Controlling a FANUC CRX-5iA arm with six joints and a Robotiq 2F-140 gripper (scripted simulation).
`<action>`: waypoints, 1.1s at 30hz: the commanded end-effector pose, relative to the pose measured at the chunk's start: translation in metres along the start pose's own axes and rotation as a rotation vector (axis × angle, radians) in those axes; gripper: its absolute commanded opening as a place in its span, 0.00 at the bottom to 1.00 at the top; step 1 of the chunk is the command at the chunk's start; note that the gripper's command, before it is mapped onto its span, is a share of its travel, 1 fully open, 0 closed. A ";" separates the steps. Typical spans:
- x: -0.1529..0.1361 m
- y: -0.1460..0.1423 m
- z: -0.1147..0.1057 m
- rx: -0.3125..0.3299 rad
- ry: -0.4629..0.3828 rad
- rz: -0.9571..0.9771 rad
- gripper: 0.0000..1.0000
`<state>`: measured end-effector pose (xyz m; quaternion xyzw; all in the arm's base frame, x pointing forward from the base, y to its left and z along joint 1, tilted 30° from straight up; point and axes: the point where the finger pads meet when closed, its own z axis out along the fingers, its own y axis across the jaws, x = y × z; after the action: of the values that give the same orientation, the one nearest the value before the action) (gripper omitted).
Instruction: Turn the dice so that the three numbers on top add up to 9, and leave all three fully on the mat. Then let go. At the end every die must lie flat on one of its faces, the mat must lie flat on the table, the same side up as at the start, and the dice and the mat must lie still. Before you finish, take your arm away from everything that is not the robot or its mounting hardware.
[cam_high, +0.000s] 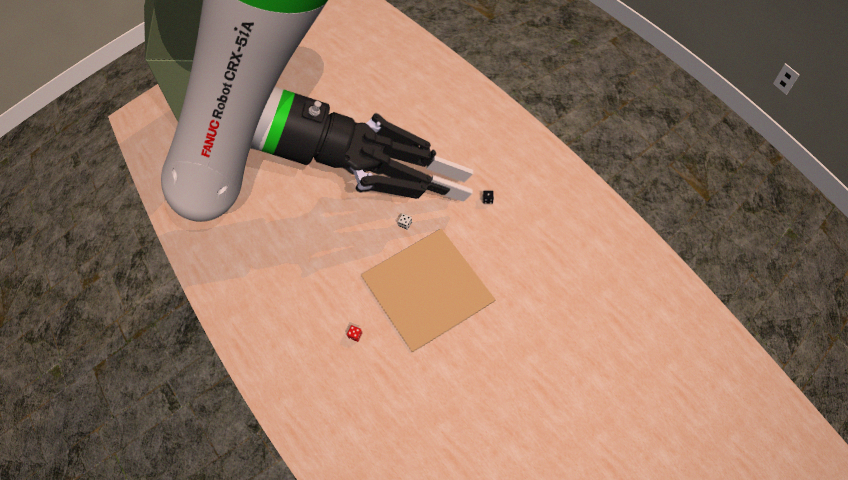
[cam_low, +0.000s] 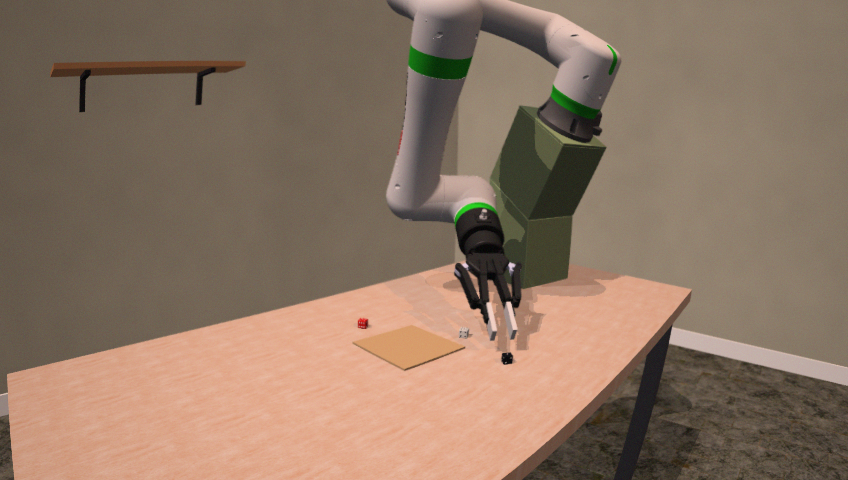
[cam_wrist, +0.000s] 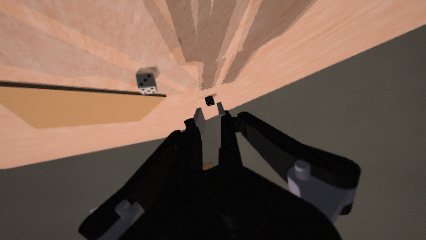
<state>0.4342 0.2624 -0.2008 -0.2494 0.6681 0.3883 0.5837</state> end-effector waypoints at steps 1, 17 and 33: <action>-0.002 0.000 -0.002 0.000 0.000 0.000 0.19; -0.048 0.000 -0.026 0.000 0.000 0.000 0.19; -0.057 0.000 -0.025 -0.003 0.059 0.000 0.19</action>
<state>0.4286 0.2335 -0.1477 -0.2528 0.6723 0.3866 0.5785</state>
